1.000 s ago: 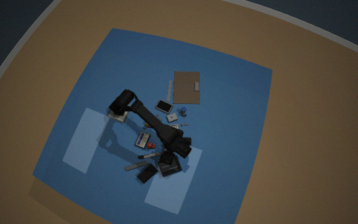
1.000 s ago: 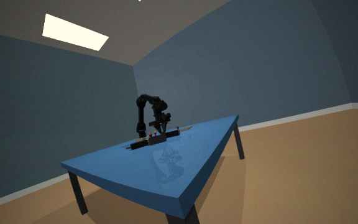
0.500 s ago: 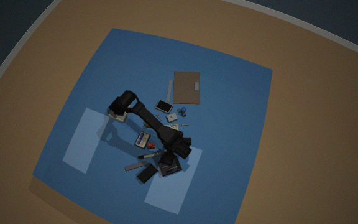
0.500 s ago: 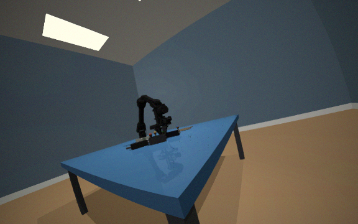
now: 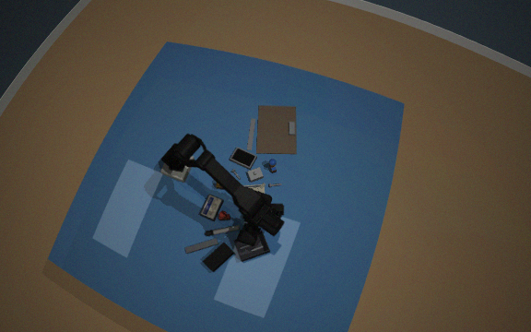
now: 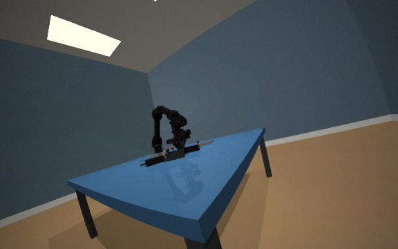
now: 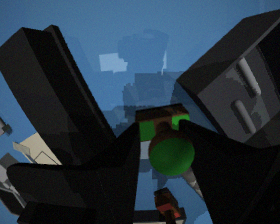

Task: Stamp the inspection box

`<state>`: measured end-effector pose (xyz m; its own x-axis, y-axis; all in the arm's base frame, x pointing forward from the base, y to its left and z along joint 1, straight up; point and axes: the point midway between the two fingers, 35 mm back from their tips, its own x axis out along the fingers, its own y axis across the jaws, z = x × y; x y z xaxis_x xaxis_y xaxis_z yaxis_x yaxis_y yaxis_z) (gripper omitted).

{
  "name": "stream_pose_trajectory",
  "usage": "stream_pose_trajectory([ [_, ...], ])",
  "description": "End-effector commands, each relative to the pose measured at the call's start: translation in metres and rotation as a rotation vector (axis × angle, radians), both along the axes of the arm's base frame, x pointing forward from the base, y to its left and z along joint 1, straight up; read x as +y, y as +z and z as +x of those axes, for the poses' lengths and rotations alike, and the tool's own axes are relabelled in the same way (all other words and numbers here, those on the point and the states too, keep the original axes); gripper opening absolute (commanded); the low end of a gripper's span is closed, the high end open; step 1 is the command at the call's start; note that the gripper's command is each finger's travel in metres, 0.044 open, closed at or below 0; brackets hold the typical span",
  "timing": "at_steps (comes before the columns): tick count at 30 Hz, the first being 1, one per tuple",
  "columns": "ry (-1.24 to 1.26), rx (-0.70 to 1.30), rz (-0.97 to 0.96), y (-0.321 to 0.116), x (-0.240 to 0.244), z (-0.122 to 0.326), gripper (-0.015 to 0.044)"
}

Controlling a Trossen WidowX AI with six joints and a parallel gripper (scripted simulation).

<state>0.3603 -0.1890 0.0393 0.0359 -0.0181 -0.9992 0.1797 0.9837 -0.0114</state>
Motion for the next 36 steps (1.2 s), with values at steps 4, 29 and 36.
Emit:
stream_pose_trajectory([
  [4,0.000,0.000,0.003,0.000,0.001,0.000,0.0097],
  [29,0.000,0.000,0.003,0.009,0.000,0.001,0.0000],
  [36,0.000,0.000,0.003,0.013,0.000,0.001,0.0000],
])
